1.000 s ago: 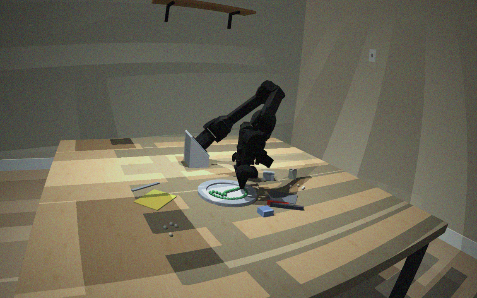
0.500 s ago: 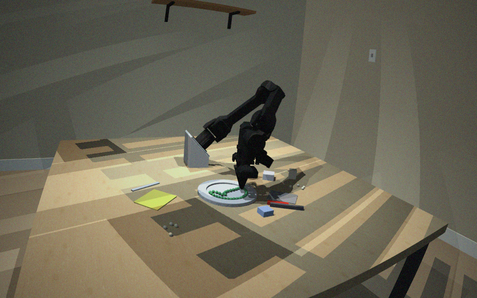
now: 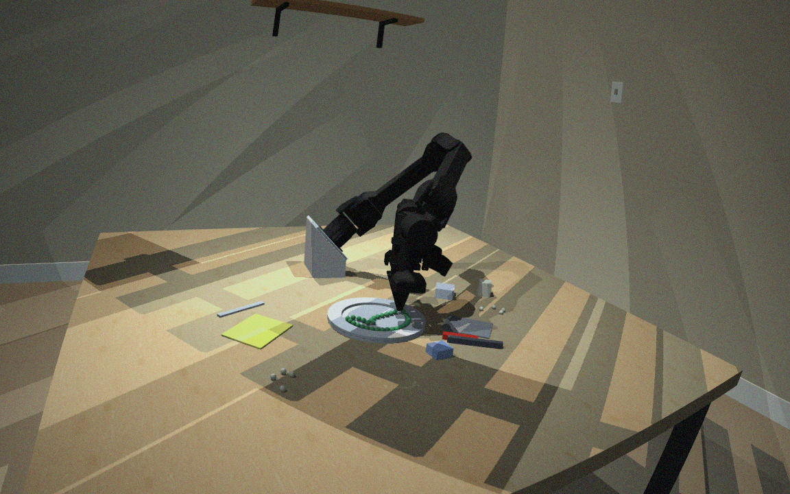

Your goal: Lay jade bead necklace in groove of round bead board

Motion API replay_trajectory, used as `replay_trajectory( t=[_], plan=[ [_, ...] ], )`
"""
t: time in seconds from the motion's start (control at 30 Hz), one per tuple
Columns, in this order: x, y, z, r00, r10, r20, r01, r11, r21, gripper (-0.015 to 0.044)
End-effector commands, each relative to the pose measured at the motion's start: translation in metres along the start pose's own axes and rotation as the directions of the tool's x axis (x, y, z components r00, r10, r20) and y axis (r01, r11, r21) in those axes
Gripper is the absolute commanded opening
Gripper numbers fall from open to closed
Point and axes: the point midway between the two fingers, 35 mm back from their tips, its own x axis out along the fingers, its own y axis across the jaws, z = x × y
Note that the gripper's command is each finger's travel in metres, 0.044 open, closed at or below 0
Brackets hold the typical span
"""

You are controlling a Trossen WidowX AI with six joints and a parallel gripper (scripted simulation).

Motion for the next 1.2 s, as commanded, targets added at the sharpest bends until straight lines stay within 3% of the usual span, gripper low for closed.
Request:
replay_trajectory(
  t=[0.0,0.73,1.17],
  plan=[
    [-0.0011,0.0067,0.0038,1.000,0.000,0.002,0.000,1.000,-0.004,0.0000],
    [0.0072,0.0143,0.0067,1.000,0.000,0.003,0.000,1.000,-0.004,0.0000],
    [0.0042,0.0120,0.0069,1.000,-0.008,0.003,0.008,1.000,-0.007,0.0341]
  ],
)
